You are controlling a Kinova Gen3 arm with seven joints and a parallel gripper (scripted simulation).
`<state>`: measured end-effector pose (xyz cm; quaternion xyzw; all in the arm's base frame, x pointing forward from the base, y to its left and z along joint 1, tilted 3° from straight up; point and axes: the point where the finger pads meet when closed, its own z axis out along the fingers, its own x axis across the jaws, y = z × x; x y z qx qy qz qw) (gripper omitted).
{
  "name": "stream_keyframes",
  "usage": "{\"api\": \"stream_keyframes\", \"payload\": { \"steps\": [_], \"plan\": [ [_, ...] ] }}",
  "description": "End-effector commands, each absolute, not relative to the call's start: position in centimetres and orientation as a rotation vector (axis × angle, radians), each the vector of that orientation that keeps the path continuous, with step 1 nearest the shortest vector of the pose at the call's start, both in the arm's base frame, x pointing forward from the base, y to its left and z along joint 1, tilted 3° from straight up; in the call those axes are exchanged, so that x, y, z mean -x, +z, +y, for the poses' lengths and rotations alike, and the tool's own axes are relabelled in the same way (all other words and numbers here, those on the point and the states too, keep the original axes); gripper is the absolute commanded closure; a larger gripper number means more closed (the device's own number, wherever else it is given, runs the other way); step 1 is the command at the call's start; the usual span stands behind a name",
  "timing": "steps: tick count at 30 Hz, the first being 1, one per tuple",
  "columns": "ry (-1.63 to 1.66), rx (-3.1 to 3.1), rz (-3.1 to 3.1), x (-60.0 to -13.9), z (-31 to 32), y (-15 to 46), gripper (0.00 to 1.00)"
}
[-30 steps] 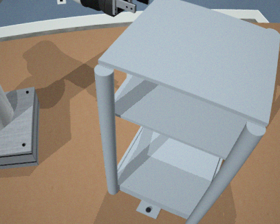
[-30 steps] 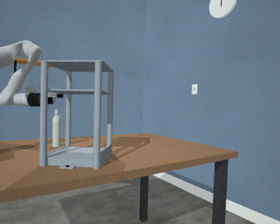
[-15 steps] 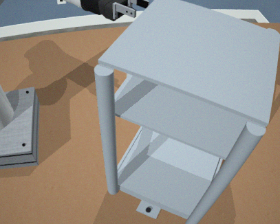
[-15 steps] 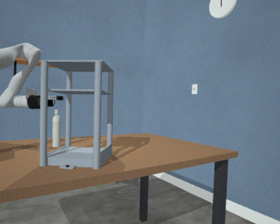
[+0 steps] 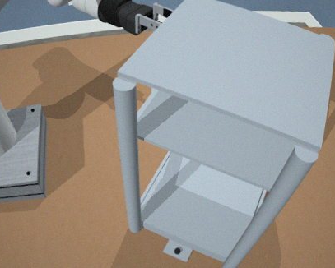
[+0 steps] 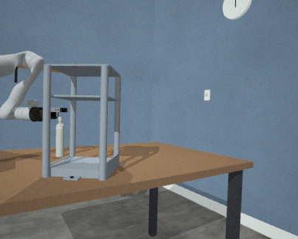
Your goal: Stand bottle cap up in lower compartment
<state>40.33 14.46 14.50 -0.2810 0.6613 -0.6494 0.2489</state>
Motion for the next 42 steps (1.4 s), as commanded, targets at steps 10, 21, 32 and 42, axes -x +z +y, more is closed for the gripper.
{"api": "stream_keyframes", "payload": {
  "steps": [10, 21, 32, 42],
  "plan": [
    [-1.776, 0.775, 1.799, -40.1, 14.4, 11.5, 0.00],
    [-1.776, 0.775, 1.799, -39.9, 14.4, 8.1, 0.00],
    [-1.776, 0.775, 1.799, -39.7, 14.3, 5.5, 0.00],
    [-1.776, 0.775, 1.799, -39.6, 14.3, 3.6, 0.00]
  ]
}}
